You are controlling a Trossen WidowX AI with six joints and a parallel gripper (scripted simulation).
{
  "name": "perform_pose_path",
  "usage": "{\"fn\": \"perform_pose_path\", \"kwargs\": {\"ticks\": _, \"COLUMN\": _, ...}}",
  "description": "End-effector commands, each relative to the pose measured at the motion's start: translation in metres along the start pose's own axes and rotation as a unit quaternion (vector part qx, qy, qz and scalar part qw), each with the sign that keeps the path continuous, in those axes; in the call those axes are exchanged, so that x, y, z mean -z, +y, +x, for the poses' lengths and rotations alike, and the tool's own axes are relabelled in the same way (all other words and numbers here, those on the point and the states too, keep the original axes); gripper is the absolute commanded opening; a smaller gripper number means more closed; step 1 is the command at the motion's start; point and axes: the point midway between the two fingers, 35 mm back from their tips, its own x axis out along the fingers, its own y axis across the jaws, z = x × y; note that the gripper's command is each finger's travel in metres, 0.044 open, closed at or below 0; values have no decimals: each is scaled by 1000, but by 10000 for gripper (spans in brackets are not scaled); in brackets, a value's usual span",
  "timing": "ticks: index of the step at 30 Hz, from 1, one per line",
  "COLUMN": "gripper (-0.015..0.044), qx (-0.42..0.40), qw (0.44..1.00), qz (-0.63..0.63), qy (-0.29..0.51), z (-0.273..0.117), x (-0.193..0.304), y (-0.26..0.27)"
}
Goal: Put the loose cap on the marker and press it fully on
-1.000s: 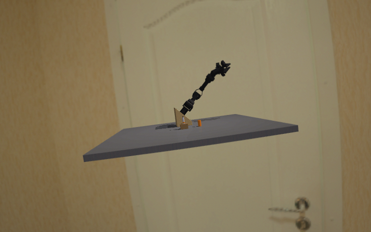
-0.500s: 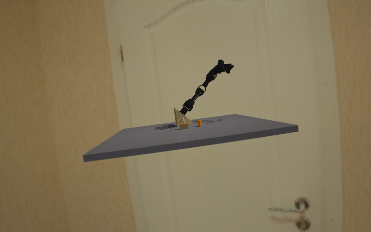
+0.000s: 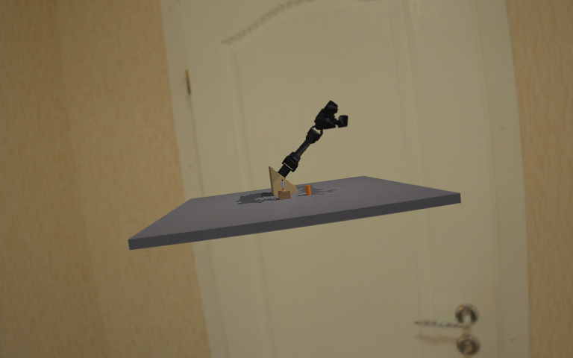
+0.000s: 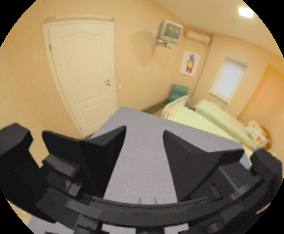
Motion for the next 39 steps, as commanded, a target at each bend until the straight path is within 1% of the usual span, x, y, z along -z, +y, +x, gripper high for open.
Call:
{"fn": "perform_pose_path", "kwargs": {"ticks": 1, "gripper": 235, "qx": 65, "qw": 991, "qz": 52, "qy": 100, "z": 14, "x": 46, "y": -51}}
{"fn": "perform_pose_path", "kwargs": {"ticks": 5, "gripper": 235, "qx": 120, "qw": 968, "qz": 108, "qy": 194, "z": 16, "x": 91, "y": -90}}
{"fn": "perform_pose_path", "kwargs": {"ticks": 9, "gripper": 235, "qx": 174, "qw": 923, "qz": 174, "qy": 297, "z": 2, "x": 144, "y": -124}}
{"fn": "perform_pose_path", "kwargs": {"ticks": 13, "gripper": 235, "qx": 215, "qw": 859, "qz": 245, "qy": 394, "z": -22, "x": 193, "y": -144}}
{"fn": "perform_pose_path", "kwargs": {"ticks": 18, "gripper": 235, "qx": 245, "qw": 762, "qz": 336, "qy": 496, "z": -58, "x": 238, "y": -147}}
{"fn": "perform_pose_path", "kwargs": {"ticks": 20, "gripper": 235, "qx": 248, "qw": 748, "qz": 348, "qy": 507, "z": -62, "x": 243, "y": -146}}
{"fn": "perform_pose_path", "kwargs": {"ticks": 28, "gripper": 235, "qx": 248, "qw": 748, "qz": 348, "qy": 507, "z": -63, "x": 245, "y": -145}}
{"fn": "perform_pose_path", "kwargs": {"ticks": 32, "gripper": 235, "qx": 247, "qw": 749, "qz": 348, "qy": 507, "z": -51, "x": 274, "y": -145}}
{"fn": "perform_pose_path", "kwargs": {"ticks": 36, "gripper": 235, "qx": 247, "qw": 749, "qz": 348, "qy": 507, "z": -50, "x": 277, "y": -145}}
{"fn": "perform_pose_path", "kwargs": {"ticks": 39, "gripper": 235, "qx": 247, "qw": 749, "qz": 349, "qy": 507, "z": -47, "x": 289, "y": -144}}
